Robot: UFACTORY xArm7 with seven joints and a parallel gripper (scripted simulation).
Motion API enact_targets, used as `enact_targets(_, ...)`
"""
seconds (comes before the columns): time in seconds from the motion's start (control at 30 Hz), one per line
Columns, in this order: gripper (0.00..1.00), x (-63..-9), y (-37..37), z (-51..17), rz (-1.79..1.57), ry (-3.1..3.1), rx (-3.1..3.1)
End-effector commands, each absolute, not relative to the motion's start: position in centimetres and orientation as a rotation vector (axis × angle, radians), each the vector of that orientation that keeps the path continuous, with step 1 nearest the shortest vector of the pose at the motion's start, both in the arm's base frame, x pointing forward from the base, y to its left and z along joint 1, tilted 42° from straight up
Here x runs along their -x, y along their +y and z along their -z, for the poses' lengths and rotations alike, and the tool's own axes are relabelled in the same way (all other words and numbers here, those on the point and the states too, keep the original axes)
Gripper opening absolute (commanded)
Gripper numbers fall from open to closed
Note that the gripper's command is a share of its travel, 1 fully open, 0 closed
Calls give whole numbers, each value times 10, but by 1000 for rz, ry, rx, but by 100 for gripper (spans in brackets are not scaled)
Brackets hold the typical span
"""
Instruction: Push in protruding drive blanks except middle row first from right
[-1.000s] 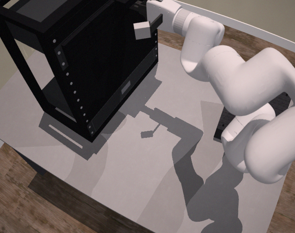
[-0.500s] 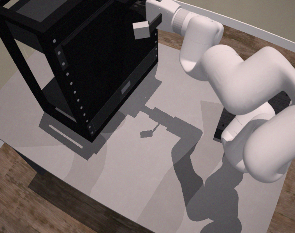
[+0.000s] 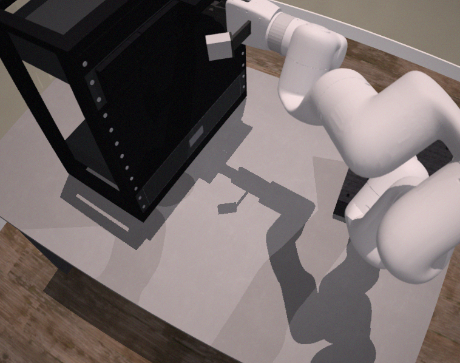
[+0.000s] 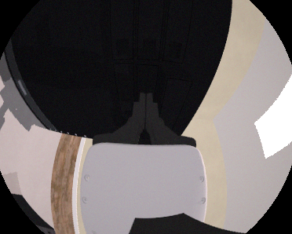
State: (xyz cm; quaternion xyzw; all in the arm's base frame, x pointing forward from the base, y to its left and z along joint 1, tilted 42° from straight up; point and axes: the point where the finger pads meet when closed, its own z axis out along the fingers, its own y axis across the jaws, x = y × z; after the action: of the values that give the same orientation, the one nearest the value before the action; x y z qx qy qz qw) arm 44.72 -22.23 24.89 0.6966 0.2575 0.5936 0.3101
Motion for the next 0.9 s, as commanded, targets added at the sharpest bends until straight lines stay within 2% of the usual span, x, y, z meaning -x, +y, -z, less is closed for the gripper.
enact_targets(0.0, 0, -447, -224, -250, -1568, 677, -1836)
enact_targets(0.87, 0, -453, -225, -250, -1568, 677, -1836)
